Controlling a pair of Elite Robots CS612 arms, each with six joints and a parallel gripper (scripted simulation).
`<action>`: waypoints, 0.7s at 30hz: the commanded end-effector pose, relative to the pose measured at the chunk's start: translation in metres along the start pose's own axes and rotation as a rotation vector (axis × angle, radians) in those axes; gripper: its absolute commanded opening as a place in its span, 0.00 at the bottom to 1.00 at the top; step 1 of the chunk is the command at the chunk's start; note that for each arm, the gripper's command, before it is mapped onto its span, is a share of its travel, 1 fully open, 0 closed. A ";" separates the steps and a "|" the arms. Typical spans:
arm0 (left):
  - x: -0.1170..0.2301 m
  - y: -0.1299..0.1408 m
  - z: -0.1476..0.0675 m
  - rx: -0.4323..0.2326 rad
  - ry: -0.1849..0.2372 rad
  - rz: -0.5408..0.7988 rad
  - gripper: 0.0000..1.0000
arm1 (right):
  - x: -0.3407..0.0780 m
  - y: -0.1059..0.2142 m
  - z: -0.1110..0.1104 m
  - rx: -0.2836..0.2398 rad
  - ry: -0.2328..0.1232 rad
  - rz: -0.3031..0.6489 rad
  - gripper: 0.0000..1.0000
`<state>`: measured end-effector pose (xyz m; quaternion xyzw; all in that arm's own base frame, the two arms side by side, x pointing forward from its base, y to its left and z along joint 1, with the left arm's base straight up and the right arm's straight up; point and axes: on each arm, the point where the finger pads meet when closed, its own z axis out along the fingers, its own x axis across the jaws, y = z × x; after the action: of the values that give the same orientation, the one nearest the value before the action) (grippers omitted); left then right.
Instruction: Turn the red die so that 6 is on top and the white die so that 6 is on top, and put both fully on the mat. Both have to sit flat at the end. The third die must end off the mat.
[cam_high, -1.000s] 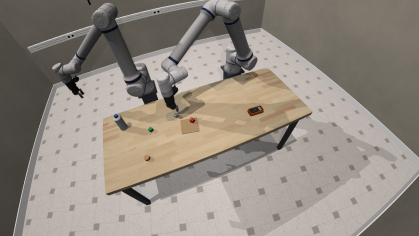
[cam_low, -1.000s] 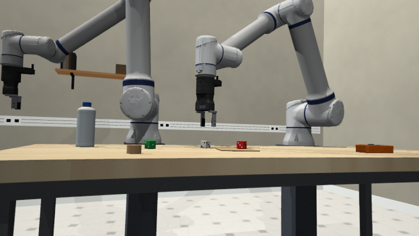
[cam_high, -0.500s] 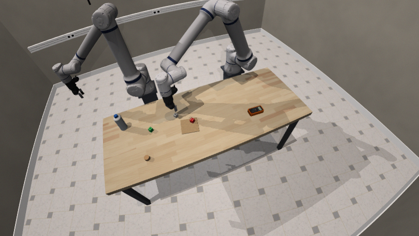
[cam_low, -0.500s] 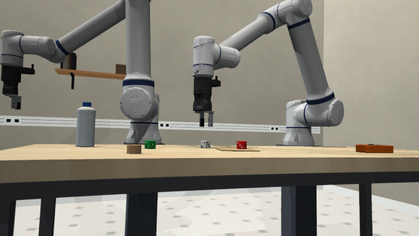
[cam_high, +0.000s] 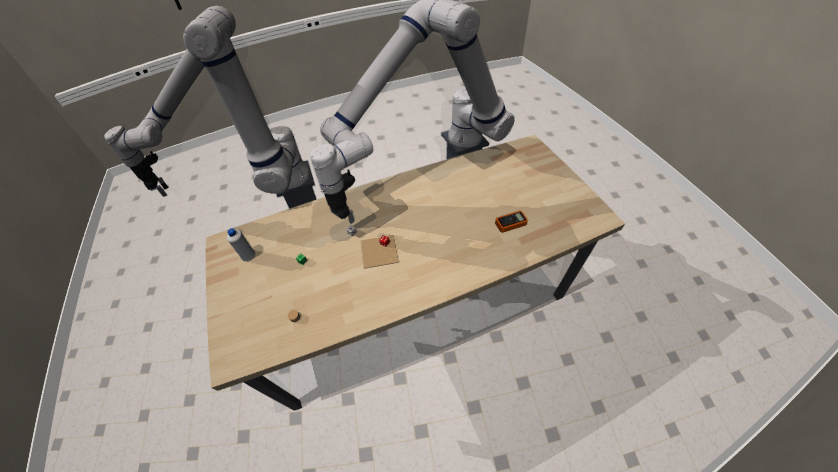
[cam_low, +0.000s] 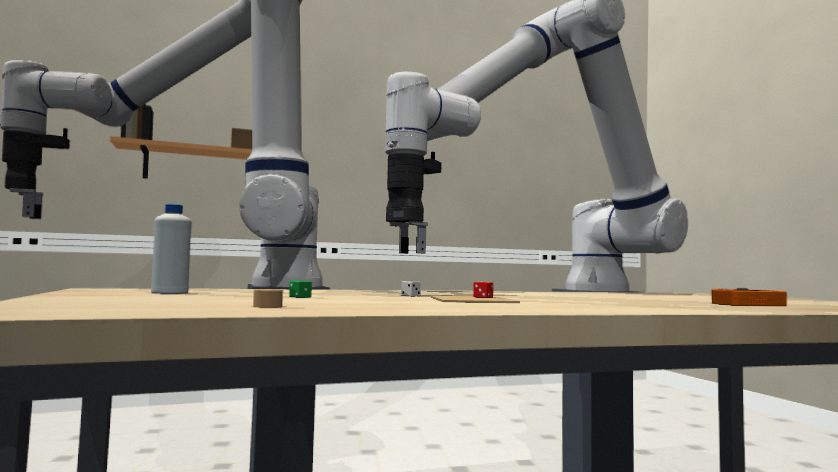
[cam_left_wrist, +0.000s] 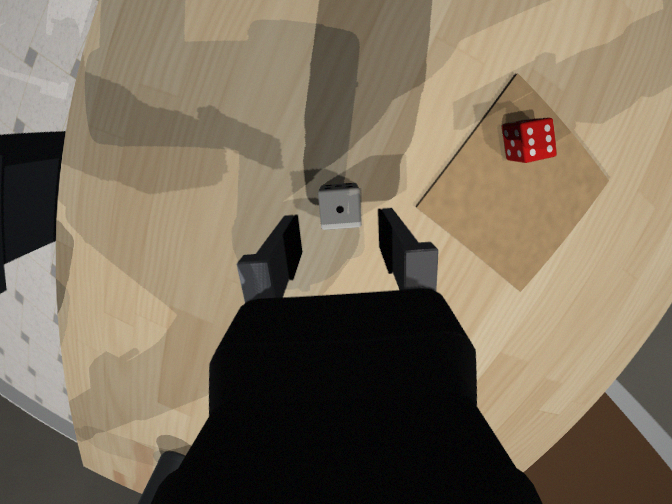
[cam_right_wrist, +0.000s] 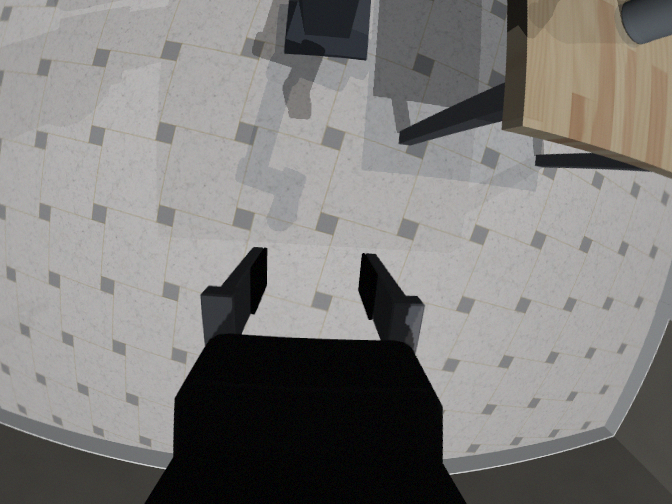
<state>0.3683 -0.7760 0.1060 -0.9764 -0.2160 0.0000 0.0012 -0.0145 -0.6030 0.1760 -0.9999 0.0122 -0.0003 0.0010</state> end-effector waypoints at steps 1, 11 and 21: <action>0.000 0.001 -0.001 -0.002 0.000 0.000 0.87 | 0.000 0.001 -0.001 -0.002 0.000 0.000 1.00; 0.000 0.001 0.003 -0.002 0.000 0.000 0.87 | 0.000 0.001 -0.001 -0.002 0.000 0.000 1.00; 0.000 0.001 0.014 -0.002 0.000 0.000 0.87 | 0.000 0.001 -0.001 -0.002 0.000 0.000 1.00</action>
<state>0.3682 -0.7760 0.0948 -0.9765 -0.2157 0.0001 0.0012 -0.0145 -0.6030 0.1760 -0.9999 0.0122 -0.0003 0.0010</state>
